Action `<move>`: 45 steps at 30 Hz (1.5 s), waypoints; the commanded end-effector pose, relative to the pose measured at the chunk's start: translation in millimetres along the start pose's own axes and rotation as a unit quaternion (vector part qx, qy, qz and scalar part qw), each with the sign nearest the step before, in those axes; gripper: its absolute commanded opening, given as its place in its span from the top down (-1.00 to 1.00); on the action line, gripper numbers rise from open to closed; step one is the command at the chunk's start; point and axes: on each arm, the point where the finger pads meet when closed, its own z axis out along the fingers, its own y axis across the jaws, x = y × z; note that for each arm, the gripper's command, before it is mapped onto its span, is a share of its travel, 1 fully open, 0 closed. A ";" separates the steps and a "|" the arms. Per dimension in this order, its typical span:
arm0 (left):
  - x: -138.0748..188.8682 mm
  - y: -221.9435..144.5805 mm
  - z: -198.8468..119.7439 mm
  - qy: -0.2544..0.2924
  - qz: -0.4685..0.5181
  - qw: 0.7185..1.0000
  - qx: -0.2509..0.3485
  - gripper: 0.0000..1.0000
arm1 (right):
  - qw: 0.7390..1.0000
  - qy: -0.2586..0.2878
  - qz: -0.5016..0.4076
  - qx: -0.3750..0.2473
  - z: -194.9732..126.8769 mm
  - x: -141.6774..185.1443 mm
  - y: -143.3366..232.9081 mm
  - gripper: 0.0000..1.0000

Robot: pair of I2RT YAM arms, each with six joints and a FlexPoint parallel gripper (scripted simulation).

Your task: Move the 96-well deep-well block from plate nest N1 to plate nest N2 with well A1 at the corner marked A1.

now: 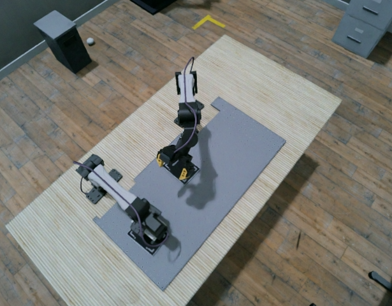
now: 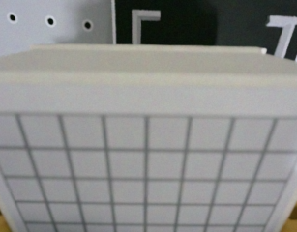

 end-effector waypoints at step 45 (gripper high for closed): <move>189.9 -187.6 -287.5 -0.045 -0.139 0.967 -0.209 -1.00 | 0.996 -0.016 0.087 -0.001 -23.3 21.8 96.6 -0.51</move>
